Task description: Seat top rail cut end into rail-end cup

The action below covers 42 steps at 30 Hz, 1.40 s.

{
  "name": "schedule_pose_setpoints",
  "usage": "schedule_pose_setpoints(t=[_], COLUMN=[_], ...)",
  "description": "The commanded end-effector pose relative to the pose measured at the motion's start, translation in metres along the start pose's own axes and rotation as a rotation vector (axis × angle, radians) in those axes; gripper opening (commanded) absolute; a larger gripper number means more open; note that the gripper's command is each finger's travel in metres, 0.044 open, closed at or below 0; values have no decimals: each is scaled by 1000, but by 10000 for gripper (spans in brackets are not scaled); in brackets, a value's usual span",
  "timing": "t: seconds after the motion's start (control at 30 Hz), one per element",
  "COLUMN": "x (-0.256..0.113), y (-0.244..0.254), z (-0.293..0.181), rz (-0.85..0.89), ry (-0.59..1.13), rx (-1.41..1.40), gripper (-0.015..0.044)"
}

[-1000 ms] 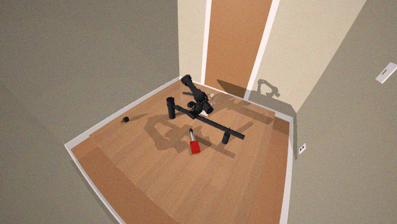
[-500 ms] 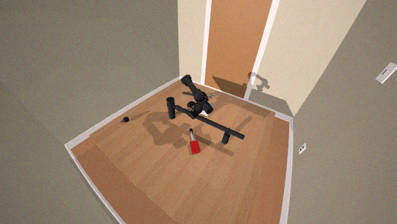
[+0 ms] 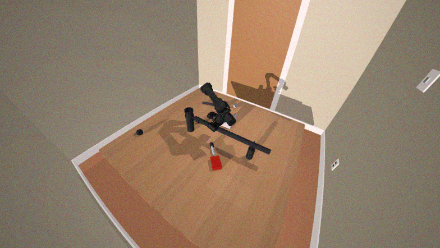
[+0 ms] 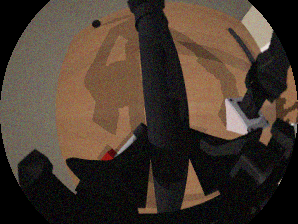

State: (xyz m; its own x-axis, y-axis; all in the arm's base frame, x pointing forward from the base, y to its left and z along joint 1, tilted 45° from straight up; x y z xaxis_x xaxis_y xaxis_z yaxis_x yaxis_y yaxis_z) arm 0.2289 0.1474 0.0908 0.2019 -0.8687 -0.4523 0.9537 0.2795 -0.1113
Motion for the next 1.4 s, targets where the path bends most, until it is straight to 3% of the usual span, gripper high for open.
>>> schedule_pose_setpoints(t=[0.0, 1.37], x=[0, 3], y=[0, -2], z=[2, 18], rz=[7, 6], ry=[-6, 4], rx=[1, 0], gripper=[0, 0])
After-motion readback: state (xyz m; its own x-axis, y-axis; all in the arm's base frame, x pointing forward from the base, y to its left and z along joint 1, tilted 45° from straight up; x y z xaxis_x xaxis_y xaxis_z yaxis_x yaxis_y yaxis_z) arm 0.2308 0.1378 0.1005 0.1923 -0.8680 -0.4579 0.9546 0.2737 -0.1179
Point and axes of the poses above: the point midway between the two fingers, 35 mm back from their tips, its own x axis out along the fingers, its own y axis across the jaws, z = x × y, the point moved 5 cm from there along -x, back along the fingers, and after that the axes turned 14 degrees about -x, right-handed, at the moved point
